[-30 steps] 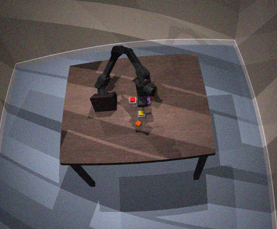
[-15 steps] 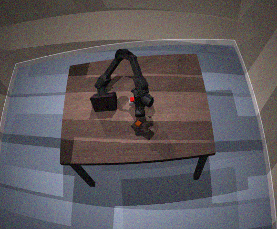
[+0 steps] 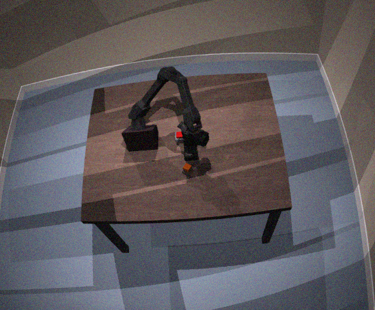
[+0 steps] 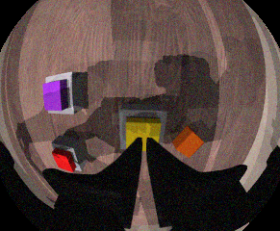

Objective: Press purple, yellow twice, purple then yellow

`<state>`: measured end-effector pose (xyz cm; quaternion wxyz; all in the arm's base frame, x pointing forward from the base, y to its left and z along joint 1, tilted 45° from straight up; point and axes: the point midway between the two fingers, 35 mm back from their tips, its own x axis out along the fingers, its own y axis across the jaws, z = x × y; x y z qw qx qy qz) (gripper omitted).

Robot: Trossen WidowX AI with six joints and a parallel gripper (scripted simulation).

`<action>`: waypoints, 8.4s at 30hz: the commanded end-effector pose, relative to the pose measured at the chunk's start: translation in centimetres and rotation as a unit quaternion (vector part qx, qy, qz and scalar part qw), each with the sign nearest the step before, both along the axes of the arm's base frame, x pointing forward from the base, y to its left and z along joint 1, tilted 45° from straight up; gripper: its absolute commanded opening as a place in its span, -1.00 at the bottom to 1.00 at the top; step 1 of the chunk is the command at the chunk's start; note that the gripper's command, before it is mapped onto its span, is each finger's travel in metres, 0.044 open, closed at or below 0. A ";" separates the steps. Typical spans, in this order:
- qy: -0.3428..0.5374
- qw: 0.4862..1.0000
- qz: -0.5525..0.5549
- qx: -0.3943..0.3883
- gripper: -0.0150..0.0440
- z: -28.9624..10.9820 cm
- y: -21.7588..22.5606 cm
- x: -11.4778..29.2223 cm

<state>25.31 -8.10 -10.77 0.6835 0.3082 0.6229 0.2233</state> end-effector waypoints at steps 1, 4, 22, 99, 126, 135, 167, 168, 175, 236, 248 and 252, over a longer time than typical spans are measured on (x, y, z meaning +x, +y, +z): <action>0.004 1.000 -0.003 0.005 -0.42 -0.6 0.6 -0.1; 0.004 1.000 -0.003 0.005 -0.42 -0.9 1.0 0.0; 0.004 1.000 -0.003 0.005 -0.42 -1.3 1.4 0.0; 0.005 1.000 -0.004 0.001 -0.42 8.5 -3.0 1.3; 0.003 1.000 -0.003 0.007 -0.42 7.9 6.2 4.7; 0.003 1.000 -0.003 0.007 -0.42 6.8 7.2 4.9; 0.003 1.000 -0.003 0.007 -0.42 8.5 5.6 4.6; 0.003 1.000 -0.003 0.007 -0.42 8.5 5.6 4.6; 0.004 1.000 -0.003 0.006 -0.42 12.6 1.4 3.9; 0.004 1.000 -0.003 0.005 -0.42 -1.3 1.4 0.0; 0.004 1.000 -0.003 0.004 -0.42 0.9 -0.9 -0.3; 0.004 1.000 -0.003 0.004 -0.42 1.1 -1.1 -0.4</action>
